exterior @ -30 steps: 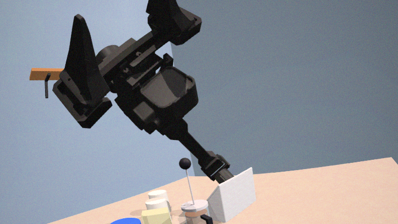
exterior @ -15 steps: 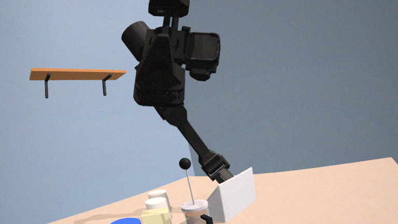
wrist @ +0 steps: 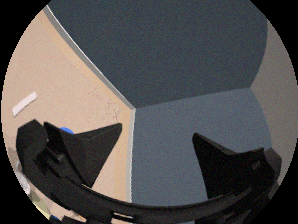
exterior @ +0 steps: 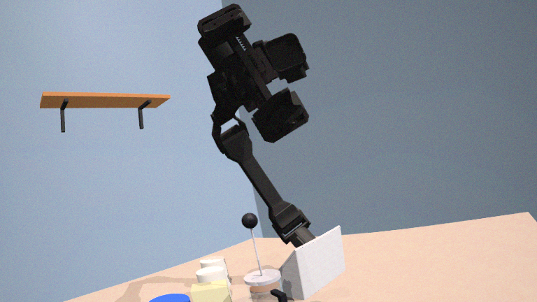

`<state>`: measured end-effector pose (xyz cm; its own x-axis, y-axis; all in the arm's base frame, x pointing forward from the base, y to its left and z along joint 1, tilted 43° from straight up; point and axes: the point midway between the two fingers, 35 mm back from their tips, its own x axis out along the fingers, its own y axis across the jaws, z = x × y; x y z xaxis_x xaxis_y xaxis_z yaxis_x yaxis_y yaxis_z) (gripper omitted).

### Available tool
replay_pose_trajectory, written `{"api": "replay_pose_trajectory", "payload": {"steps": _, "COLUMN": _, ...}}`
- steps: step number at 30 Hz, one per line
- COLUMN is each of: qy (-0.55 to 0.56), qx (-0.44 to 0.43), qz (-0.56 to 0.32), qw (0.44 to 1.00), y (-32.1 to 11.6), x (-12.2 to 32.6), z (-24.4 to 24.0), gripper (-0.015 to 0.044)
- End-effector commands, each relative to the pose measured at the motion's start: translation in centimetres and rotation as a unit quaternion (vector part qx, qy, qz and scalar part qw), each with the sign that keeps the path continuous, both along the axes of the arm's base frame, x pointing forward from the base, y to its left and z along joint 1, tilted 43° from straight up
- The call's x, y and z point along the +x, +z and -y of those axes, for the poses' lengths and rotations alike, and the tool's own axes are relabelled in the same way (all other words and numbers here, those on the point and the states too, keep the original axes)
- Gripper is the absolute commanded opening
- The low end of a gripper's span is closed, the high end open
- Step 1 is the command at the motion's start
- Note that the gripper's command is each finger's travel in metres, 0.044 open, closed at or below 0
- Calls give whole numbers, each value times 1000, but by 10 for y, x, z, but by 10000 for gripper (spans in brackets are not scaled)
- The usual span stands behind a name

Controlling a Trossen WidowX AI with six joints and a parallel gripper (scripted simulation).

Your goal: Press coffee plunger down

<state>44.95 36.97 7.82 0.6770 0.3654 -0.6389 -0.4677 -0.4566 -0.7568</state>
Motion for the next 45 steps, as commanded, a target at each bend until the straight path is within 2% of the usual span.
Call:
{"api": "replay_pose_trajectory", "payload": {"steps": 1, "qy": -195, "qx": 69, "qz": -77, "qw": 975, "y": 14, "x": -61, "z": 36, "gripper": 440}}
{"api": "replay_pose_trajectory", "payload": {"steps": 13, "qy": -382, "qx": 141, "qz": -89, "qw": 909, "y": 28, "x": -120, "z": 83, "gripper": 440}}
{"api": "replay_pose_trajectory", "payload": {"steps": 26, "qy": -542, "qx": 244, "qz": -32, "qw": 803, "y": 48, "x": -177, "z": 148, "gripper": 440}}
{"api": "replay_pose_trajectory", "payload": {"steps": 36, "qy": -606, "qx": 348, "qz": 37, "qw": 715, "y": 64, "x": -213, "z": 197, "gripper": 440}}
{"api": "replay_pose_trajectory", "payload": {"steps": 40, "qy": -606, "qx": 349, "qz": 38, "qw": 714, "y": 58, "x": -214, "z": 203, "gripper": 440}}
{"api": "replay_pose_trajectory", "payload": {"steps": 45, "qy": -606, "qx": 349, "qz": 36, "qw": 714, "y": 30, "x": -218, "z": 227, "gripper": 440}}
